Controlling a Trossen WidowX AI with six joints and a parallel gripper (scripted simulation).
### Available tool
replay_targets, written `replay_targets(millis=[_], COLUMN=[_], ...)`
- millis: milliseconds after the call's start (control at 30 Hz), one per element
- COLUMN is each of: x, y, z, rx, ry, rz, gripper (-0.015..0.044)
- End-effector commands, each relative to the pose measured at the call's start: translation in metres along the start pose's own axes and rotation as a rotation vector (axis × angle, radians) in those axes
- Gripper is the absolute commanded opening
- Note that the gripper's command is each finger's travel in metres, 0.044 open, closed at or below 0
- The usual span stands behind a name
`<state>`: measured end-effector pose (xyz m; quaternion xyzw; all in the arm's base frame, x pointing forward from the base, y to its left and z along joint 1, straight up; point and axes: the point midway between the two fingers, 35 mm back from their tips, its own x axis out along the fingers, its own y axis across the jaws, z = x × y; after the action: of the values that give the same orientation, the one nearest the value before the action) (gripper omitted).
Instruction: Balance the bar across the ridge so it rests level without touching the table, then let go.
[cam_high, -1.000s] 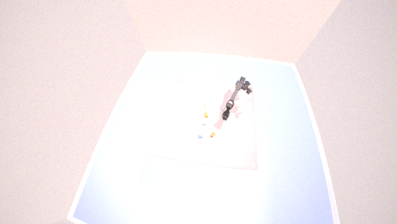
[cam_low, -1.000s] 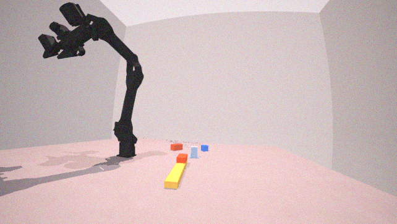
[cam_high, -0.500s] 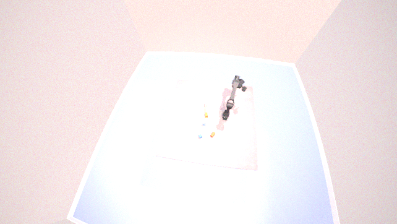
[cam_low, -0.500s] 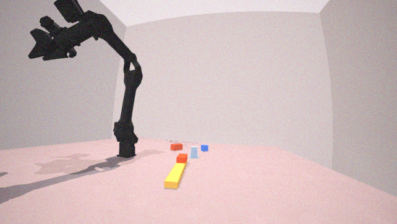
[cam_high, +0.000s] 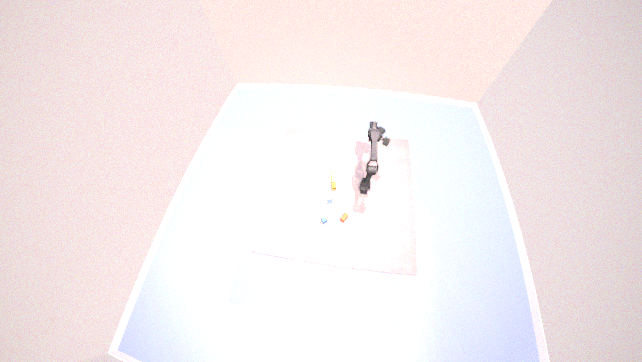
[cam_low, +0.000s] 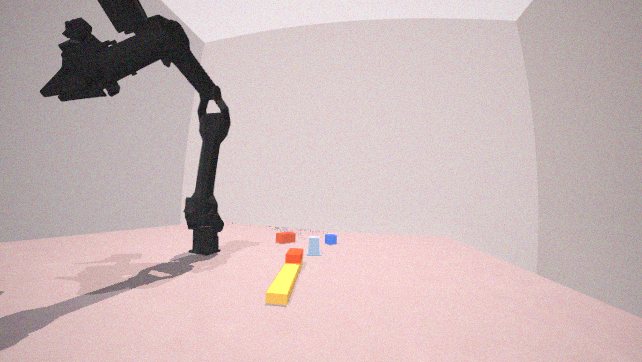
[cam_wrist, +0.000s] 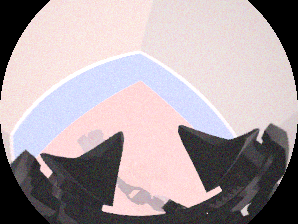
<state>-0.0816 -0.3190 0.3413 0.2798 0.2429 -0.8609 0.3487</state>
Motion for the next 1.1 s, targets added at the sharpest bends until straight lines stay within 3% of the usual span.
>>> replay_targets(millis=[0, 1067], x=[-0.005, -0.068], y=[0.019, 0.168], z=[-0.007, -0.142], rx=[-0.018, -0.261], ry=[0.005, 0.255], rz=[0.052, 0.45], gripper=[0.0315, 0.0315])
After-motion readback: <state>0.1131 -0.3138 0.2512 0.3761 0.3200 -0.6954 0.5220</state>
